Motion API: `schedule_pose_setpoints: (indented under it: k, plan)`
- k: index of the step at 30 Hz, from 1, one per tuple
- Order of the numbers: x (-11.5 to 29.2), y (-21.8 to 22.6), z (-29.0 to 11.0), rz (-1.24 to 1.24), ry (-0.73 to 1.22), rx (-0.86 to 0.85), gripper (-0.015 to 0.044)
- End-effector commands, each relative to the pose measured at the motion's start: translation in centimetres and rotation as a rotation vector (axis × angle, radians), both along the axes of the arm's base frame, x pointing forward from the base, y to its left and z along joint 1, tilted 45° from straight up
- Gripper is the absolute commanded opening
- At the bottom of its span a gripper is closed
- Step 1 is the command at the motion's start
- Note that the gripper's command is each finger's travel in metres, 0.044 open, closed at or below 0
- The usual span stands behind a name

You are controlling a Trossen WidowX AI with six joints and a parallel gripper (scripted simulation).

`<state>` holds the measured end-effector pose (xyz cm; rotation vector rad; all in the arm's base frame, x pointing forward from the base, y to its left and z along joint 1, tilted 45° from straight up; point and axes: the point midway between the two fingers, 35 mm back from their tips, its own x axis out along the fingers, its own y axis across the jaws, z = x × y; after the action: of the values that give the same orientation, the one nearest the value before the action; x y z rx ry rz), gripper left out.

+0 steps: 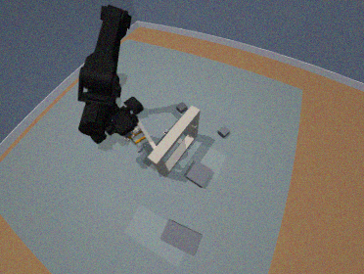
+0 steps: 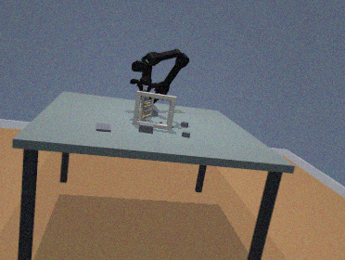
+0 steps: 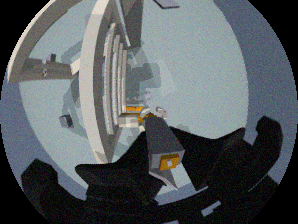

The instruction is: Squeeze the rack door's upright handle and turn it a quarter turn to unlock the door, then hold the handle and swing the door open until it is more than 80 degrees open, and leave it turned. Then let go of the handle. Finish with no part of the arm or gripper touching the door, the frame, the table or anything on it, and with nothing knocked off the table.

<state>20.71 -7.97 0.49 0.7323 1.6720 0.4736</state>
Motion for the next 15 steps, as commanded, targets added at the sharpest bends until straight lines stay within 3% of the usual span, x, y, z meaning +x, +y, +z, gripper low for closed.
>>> schedule_pose_setpoints:
  k: [1,15]
  plan:
    - [0.0,-0.7,-0.6,0.051,-0.051,0.004,0.0022]
    - [0.4,-3.4,-3.2,0.221,-0.214,0.028,0.0022]
